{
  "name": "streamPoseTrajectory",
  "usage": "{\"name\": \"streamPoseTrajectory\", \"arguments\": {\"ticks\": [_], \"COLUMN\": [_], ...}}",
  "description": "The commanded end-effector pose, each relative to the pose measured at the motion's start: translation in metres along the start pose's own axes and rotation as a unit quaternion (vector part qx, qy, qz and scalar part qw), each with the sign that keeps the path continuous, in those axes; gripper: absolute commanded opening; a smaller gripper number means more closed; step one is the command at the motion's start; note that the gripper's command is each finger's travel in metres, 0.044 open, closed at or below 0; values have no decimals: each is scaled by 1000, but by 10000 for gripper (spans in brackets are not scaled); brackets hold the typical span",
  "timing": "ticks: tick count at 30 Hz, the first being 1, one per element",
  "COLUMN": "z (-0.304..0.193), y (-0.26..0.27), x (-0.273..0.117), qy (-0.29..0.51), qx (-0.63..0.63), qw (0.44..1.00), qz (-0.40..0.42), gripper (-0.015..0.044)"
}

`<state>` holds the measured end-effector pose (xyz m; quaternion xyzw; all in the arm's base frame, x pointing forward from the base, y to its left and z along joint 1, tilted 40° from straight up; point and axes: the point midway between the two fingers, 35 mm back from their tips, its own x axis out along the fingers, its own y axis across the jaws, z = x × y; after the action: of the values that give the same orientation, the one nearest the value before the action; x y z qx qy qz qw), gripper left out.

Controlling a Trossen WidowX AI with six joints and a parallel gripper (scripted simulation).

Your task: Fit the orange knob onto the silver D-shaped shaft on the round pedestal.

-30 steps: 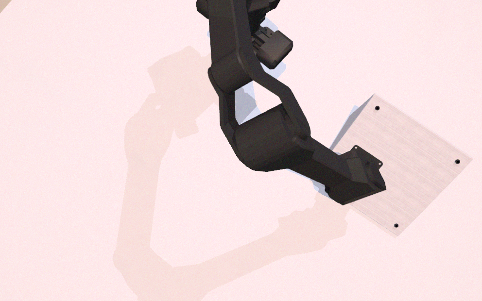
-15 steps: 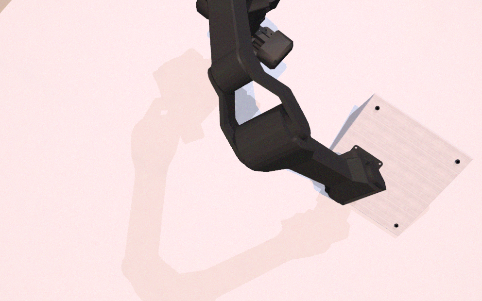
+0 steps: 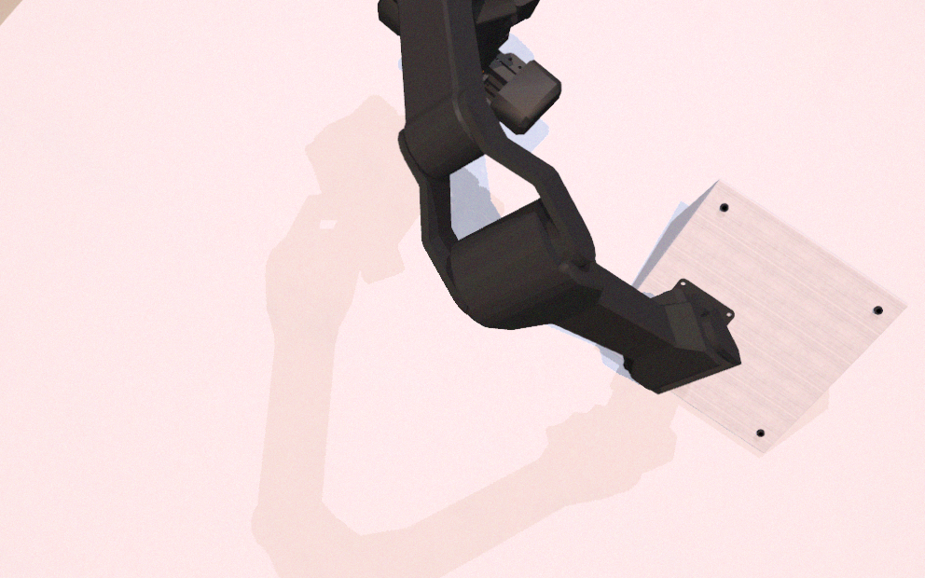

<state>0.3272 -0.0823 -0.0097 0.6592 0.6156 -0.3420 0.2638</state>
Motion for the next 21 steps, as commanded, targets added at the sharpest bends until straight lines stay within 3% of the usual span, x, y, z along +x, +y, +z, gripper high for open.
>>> {"name": "streamPoseTrajectory", "arguments": {"ticks": [1, 21], "z": [0, 0], "y": [1, -1], "x": [0, 7], "qy": [2, 2], "qx": [-5, -23], "qw": [1000, 1000], "qz": [2, 2], "gripper": [0, 0]}}
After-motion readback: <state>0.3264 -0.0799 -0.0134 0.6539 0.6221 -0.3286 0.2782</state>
